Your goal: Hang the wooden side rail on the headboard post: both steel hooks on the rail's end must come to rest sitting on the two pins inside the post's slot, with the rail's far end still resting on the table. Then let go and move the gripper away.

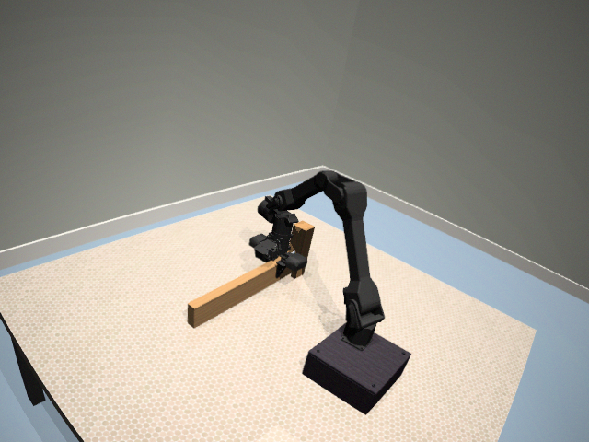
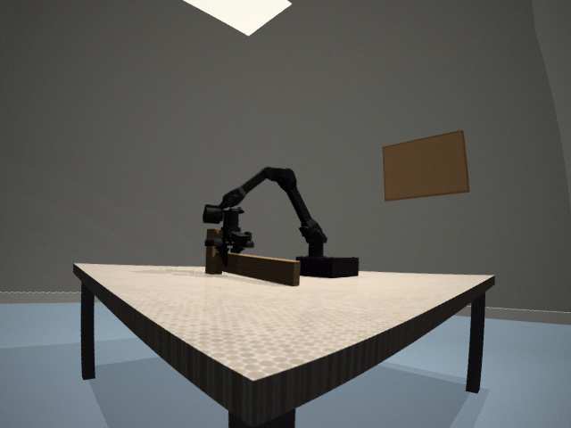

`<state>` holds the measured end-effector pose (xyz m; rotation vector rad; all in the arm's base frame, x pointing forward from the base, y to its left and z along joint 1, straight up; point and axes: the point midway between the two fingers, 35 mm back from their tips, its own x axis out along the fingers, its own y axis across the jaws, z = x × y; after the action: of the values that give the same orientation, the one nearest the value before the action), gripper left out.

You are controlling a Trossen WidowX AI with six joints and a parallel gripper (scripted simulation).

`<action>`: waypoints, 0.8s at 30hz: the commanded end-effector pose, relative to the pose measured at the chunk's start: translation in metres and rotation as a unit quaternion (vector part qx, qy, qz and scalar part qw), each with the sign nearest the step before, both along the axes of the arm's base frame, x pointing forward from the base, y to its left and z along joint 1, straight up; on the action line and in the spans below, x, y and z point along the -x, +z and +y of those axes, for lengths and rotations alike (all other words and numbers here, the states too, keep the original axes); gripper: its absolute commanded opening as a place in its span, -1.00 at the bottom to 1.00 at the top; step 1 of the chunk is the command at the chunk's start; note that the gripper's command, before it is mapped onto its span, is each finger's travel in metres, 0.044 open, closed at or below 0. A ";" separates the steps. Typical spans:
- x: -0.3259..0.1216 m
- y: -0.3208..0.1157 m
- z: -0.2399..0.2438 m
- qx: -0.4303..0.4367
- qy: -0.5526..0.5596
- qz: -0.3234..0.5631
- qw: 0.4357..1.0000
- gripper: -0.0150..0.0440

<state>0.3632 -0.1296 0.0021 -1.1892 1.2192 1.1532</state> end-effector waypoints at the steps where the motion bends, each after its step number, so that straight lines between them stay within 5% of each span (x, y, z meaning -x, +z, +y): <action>1: 0.000 0.001 -0.003 0.003 -0.001 -0.002 1.000 -0.49; 24: 0.000 0.003 -0.005 0.003 -0.001 -0.002 1.000 -0.49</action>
<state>0.3616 -0.1319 0.0020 -1.1840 1.2228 1.1524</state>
